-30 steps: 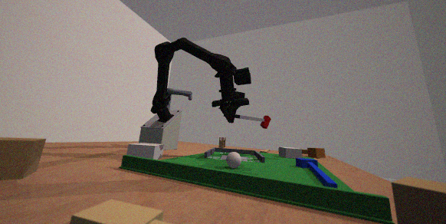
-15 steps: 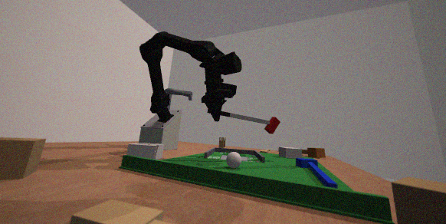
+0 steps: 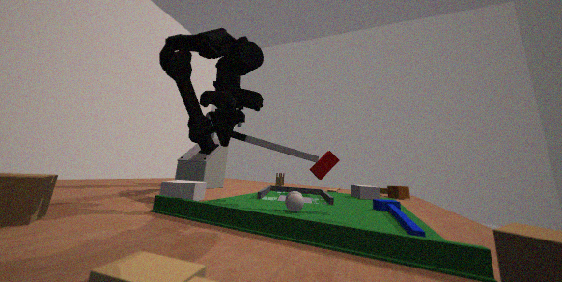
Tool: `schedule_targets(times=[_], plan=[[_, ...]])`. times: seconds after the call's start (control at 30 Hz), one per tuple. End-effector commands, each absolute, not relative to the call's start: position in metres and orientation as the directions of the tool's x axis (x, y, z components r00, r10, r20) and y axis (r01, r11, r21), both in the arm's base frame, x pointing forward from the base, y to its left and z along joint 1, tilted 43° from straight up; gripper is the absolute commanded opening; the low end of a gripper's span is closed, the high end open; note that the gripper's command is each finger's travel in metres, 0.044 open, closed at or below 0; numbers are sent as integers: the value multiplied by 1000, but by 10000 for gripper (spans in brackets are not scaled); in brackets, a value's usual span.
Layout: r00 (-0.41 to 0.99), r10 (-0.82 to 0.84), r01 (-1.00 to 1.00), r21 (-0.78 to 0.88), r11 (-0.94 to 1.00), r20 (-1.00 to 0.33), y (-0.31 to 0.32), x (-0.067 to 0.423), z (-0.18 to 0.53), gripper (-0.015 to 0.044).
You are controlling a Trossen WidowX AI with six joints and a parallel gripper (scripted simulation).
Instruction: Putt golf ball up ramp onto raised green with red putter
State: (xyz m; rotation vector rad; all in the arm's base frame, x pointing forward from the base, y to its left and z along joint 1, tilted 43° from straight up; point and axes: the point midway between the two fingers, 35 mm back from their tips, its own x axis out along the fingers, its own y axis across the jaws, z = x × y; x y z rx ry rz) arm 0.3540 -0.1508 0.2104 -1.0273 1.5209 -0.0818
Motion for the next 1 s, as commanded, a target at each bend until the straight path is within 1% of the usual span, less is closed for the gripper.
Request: schedule_targets(times=[0.0,0.1,0.23,0.57,0.97], plan=[[130,-657,-471,-629,618,-743,-170,339,237,0],[116,-676,-430,-650,626,-728,-184,326,251,0],[115,-677,-427,-652,627,-727,-185,325,251,0],[115,-679,-426,-653,626,-725,-211,330,224,0],[115,-679,-426,-653,626,-725,-221,331,214,0]])
